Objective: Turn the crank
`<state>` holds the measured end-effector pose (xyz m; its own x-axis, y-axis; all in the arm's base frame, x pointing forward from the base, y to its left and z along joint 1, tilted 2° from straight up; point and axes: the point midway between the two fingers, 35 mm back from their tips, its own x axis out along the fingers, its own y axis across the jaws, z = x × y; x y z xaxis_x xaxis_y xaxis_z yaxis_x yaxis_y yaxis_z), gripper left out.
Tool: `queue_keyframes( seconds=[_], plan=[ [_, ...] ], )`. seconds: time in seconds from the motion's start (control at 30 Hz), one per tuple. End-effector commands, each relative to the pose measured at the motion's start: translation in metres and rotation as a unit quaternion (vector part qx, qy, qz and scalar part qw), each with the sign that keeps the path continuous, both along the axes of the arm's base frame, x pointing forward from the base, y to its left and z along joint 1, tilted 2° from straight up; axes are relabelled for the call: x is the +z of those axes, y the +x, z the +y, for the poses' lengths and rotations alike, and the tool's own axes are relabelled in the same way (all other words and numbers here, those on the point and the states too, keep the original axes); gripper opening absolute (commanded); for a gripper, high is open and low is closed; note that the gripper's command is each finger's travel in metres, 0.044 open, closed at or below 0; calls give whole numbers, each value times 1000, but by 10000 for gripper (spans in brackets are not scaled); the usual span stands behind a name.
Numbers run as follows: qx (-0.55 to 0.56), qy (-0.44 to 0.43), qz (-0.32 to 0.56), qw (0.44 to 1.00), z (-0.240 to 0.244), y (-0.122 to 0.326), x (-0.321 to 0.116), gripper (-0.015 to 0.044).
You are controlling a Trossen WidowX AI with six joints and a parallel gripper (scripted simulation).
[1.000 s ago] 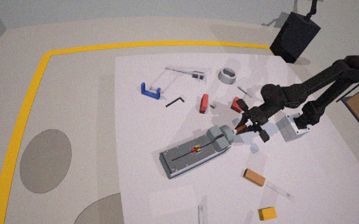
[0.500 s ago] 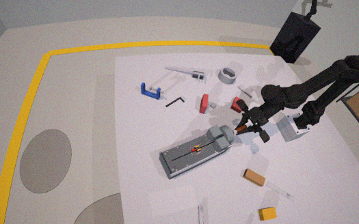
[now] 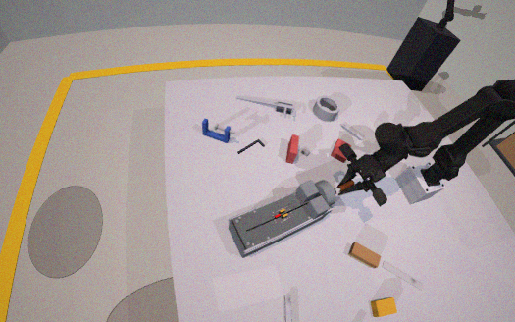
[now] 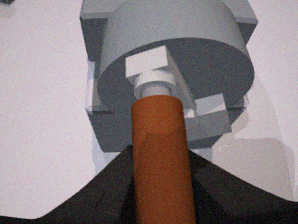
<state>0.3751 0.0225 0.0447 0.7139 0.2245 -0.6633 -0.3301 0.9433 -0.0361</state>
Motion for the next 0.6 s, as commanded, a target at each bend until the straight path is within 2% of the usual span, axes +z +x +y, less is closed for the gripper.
queue_keyframes(
  seconds=[0.0, 0.57],
  plan=[
    [8, 4, 7, 1000, 8, -2, -4, 0],
    [8, 4, 7, 1000, 12, -3, -9, 0]
  ],
)
